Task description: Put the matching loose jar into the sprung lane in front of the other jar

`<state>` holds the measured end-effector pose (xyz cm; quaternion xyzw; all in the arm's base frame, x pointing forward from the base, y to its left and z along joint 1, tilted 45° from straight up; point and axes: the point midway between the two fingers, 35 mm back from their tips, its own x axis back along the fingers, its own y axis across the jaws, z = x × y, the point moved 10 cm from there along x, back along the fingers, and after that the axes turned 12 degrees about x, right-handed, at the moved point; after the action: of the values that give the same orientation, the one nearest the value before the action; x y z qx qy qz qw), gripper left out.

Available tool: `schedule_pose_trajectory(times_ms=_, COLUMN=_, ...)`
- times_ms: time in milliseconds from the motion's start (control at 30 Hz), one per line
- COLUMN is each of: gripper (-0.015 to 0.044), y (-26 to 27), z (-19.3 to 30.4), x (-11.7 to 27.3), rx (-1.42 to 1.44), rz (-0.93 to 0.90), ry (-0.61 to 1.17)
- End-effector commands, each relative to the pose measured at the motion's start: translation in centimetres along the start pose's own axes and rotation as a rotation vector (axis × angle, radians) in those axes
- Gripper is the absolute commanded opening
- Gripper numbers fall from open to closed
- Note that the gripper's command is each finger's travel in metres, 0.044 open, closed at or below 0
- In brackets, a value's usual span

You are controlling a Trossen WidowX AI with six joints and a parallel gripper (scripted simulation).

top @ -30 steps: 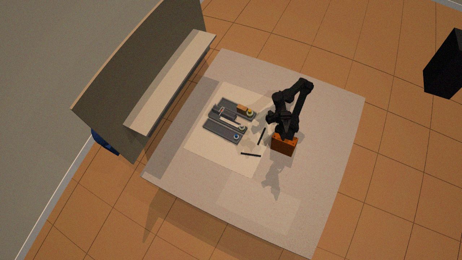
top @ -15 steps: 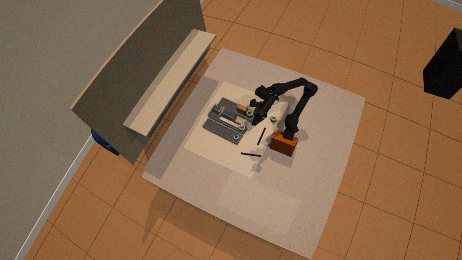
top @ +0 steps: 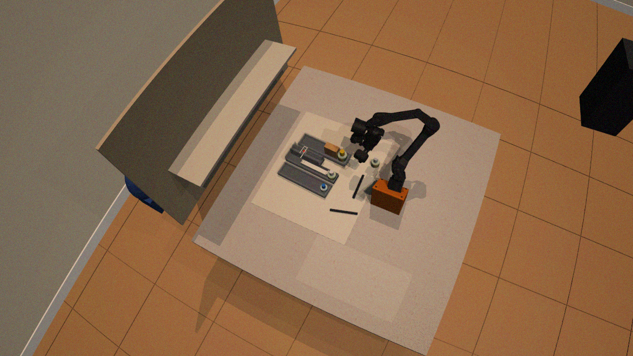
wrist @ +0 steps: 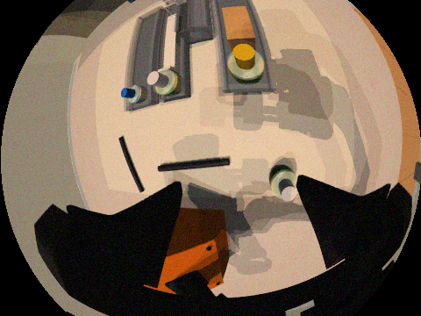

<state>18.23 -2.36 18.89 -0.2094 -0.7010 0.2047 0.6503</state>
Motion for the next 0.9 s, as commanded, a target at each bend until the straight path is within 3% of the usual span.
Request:
schedule_pose_trajectory(times_ms=0, gripper=0.044, y=-2.6, z=2.7, x=-1.3, rx=0.084, rz=0.165, ry=0.169)
schedule_pose_trajectory(times_ms=367, gripper=0.044, y=-2.8, z=3.4, x=-1.5, rx=0.092, rz=0.178, ry=0.186)
schedule_pose_trajectory(times_ms=533, gripper=0.044, y=-3.5, z=4.0, x=-5.1, rx=0.092, rz=0.18, ry=0.185)
schedule_pose_trajectory(times_ms=867, gripper=0.044, y=-3.6, z=4.3, x=-6.4, rx=0.092, rz=0.181, ry=0.186)
